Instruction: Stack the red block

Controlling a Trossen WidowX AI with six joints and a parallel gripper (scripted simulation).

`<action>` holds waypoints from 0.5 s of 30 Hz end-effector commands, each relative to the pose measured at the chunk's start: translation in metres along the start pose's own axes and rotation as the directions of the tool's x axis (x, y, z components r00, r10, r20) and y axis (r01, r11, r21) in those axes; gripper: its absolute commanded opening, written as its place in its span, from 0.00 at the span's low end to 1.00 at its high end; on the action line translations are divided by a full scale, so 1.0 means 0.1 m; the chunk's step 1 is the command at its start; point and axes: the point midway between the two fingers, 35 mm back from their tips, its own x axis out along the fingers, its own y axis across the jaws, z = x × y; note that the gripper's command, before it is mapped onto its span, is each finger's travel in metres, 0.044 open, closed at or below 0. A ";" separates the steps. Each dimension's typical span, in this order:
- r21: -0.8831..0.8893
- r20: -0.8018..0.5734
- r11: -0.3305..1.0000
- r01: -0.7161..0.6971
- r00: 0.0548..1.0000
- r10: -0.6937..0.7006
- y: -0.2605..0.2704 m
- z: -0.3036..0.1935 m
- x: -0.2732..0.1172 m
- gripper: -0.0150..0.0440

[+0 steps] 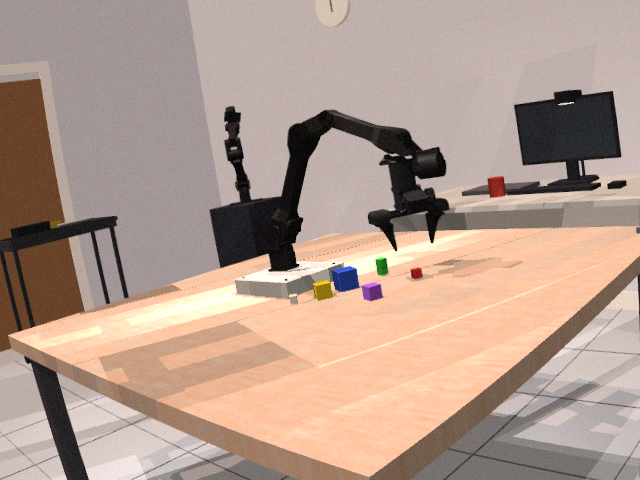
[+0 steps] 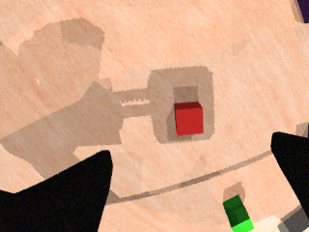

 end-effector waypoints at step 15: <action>0.007 -0.010 1.000 0.016 1.000 -0.016 -0.03 -0.04 0.38 1.00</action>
